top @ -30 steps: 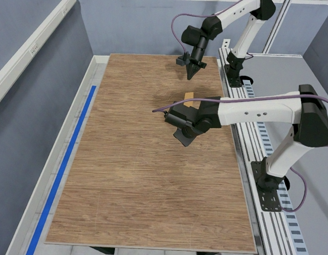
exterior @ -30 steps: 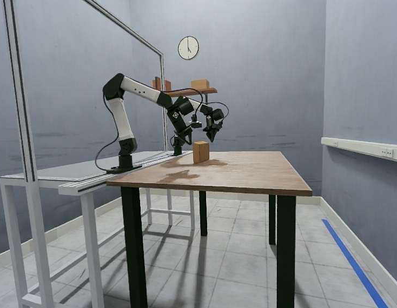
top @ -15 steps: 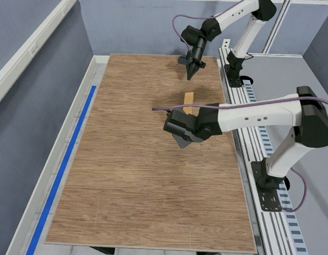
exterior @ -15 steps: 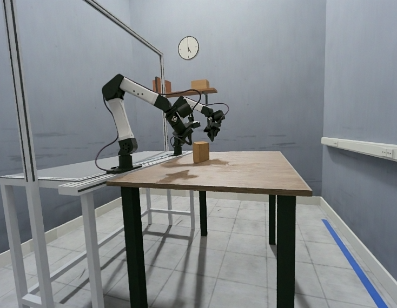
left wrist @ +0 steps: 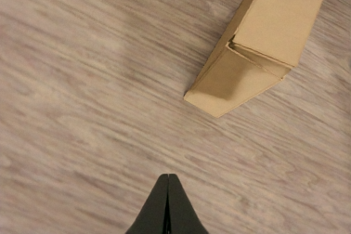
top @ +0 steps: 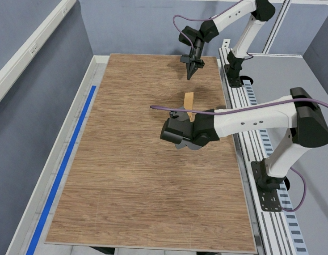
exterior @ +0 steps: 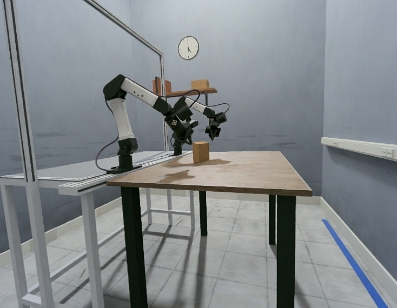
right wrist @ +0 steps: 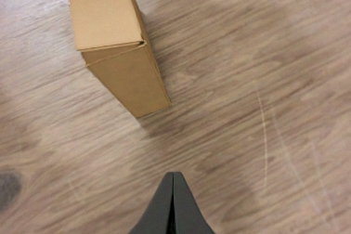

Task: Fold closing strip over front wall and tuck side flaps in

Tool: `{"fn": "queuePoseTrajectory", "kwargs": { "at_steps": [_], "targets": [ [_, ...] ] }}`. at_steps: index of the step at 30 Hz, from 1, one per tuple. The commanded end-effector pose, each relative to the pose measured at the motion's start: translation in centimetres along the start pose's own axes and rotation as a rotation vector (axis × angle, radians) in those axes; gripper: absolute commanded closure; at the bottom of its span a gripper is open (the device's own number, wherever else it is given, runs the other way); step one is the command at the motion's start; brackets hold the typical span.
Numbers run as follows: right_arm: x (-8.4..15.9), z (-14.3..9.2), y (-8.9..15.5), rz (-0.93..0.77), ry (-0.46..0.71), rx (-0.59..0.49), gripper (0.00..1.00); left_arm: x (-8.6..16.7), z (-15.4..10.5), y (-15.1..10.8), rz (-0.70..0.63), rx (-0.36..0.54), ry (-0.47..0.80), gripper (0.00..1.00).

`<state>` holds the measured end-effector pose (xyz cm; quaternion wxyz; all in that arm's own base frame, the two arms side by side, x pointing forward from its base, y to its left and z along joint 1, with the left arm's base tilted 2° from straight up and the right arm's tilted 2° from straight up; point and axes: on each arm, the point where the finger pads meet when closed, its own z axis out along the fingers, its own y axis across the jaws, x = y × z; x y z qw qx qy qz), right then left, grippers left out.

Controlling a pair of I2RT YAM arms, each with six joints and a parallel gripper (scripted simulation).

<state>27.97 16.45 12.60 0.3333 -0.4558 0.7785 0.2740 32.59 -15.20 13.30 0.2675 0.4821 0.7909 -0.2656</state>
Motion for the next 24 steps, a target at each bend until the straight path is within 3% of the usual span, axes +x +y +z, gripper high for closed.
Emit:
{"fn": "queuePoseTrajectory", "kwargs": {
  "at_steps": [1,12,24],
  "targets": [
    [0.5,0.3,0.5,-0.064,-0.036,-0.061,0.99,-0.6,0.0,0.0,0.088,0.054,-0.043,0.99],
    [-0.9,-0.2,-0.1,-0.204,-0.13,-0.114,0.99,-0.5,0.0,0.0,0.209,0.127,-0.107,0.99],
    [-0.7,-0.1,0.1,-0.295,-0.189,-0.175,0.99,-0.4,0.1,0.0,0.372,0.222,-0.194,0.99]
  ]
}}
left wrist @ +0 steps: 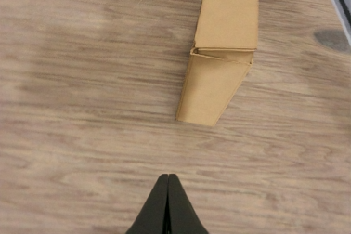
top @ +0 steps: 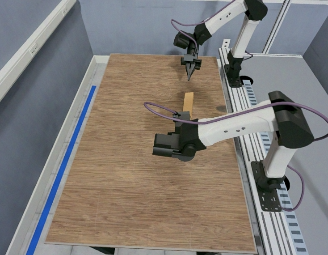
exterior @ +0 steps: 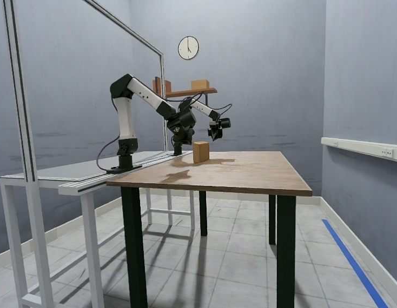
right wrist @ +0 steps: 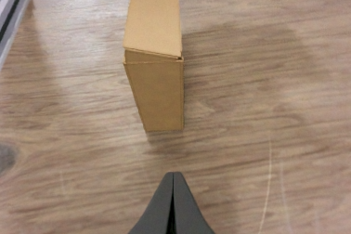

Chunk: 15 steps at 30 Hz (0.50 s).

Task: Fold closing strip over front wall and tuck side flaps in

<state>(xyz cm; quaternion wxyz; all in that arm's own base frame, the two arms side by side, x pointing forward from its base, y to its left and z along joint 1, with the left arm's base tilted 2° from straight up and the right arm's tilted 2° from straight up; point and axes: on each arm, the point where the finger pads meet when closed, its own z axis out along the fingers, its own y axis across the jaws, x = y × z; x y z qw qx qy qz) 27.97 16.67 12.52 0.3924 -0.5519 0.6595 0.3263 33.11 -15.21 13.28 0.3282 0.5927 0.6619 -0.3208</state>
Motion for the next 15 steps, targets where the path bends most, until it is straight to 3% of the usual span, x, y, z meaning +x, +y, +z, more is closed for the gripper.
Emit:
{"fn": "queuePoseTrajectory", "kwargs": {
  "at_steps": [1,15],
  "targets": [
    [-0.68,-0.2,-0.15,-0.038,-0.021,-0.018,0.99,-0.31,0.07,-0.36,0.079,0.072,-0.045,0.99],
    [-0.54,-0.21,0.13,-0.042,-0.016,-0.011,0.99,-0.42,0.32,-0.53,0.174,0.133,-0.095,0.99]
  ]
}}
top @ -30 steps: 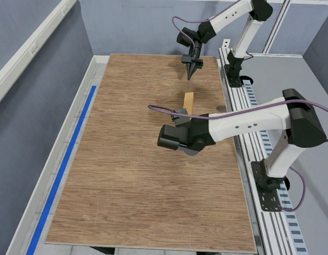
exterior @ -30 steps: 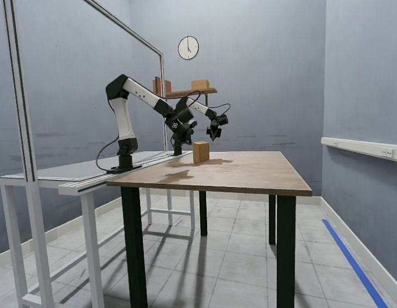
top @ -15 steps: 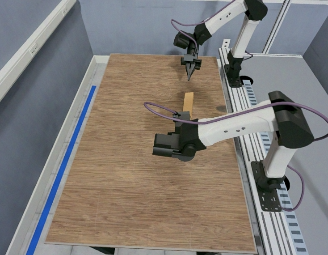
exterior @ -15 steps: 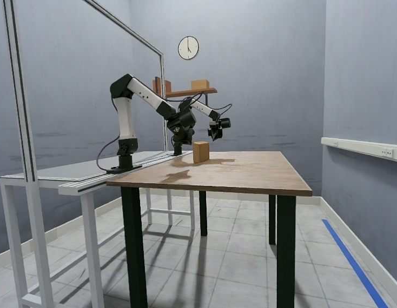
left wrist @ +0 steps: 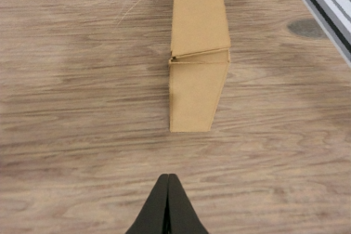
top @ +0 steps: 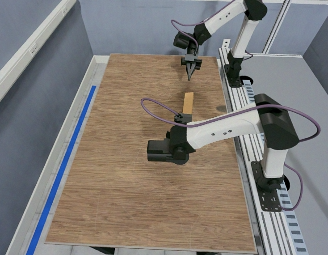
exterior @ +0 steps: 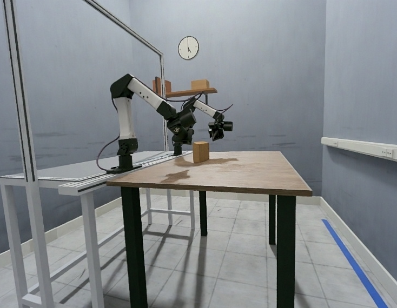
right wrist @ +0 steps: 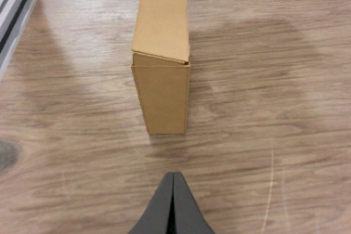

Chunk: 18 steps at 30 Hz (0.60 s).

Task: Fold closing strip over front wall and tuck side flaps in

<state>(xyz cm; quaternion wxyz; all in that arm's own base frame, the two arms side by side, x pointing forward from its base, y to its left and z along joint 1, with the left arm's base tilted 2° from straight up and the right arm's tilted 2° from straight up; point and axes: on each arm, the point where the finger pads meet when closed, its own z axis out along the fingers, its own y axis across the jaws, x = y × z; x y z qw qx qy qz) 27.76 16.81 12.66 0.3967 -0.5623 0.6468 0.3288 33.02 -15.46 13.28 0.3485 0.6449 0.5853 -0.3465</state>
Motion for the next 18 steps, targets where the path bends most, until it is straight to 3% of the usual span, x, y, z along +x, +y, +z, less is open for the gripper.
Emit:
{"fn": "queuePoseTrajectory", "kwargs": {
  "at_steps": [1,7,8,18],
  "targets": [
    [-0.4,-0.2,-0.1,-0.014,-0.004,0.004,0.99,-0.3,0.2,-0.4,0.017,0.038,-0.022,0.99],
    [-0.4,-0.2,-0.1,-0.014,-0.004,0.004,0.99,0.2,0.5,-0.9,-0.003,0.051,-0.018,0.99],
    [1.1,0.3,0.7,0.032,0.006,-0.023,0.99,0.7,0.8,-1.4,-0.02,0.062,-0.019,0.99],
    [2.1,1.2,0.3,0.007,0.001,-0.01,0.99,2.2,1.5,-0.8,0.008,0.042,-0.016,0.99]
  ]
}}
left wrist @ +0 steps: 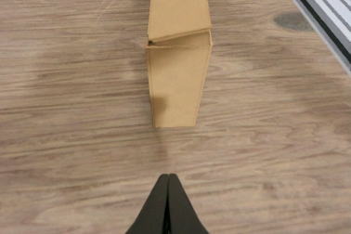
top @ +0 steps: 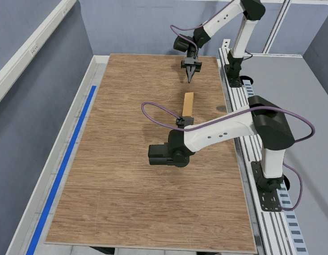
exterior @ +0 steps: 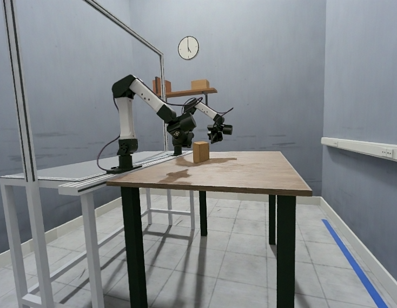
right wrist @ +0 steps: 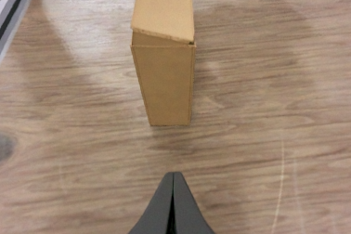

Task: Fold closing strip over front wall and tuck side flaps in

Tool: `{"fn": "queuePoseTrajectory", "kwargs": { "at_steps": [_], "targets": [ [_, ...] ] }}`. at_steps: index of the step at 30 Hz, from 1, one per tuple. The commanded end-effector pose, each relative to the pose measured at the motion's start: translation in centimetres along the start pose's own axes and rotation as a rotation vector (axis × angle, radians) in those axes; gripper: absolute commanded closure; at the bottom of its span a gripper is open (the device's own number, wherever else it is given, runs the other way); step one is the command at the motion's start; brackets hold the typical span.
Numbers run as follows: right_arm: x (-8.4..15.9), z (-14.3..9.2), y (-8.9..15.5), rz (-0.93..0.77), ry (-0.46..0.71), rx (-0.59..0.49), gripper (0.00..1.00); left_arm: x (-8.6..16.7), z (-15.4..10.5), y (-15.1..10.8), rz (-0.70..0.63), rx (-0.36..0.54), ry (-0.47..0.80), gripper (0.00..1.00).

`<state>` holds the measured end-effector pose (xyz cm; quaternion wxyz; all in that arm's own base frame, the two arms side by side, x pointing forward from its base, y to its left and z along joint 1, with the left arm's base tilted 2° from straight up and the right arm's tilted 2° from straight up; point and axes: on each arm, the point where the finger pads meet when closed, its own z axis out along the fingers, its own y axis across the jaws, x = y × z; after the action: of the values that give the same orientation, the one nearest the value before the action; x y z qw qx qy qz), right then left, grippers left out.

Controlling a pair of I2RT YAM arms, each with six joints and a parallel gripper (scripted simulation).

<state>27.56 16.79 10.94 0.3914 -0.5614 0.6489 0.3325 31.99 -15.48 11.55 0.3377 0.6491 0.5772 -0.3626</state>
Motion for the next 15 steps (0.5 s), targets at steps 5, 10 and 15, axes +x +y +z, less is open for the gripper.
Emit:
{"fn": "queuePoseTrajectory", "kwargs": {
  "at_steps": [5,10,15],
  "targets": [
    [-0.1,0.4,-0.7,-0.006,-0.01,0.003,0.99,0.4,0.9,0.6,0.003,0.009,-0.003,0.99],
    [-0.5,1.0,-0.9,0.017,-0.015,-0.018,0.99,0.1,1.2,0.9,-0.03,0.026,0.0,0.99],
    [-0.5,1.6,-1.0,0.047,-0.016,-0.036,0.99,0.1,1.8,0.9,-0.065,0.047,0.0,0.99]
  ]
}}
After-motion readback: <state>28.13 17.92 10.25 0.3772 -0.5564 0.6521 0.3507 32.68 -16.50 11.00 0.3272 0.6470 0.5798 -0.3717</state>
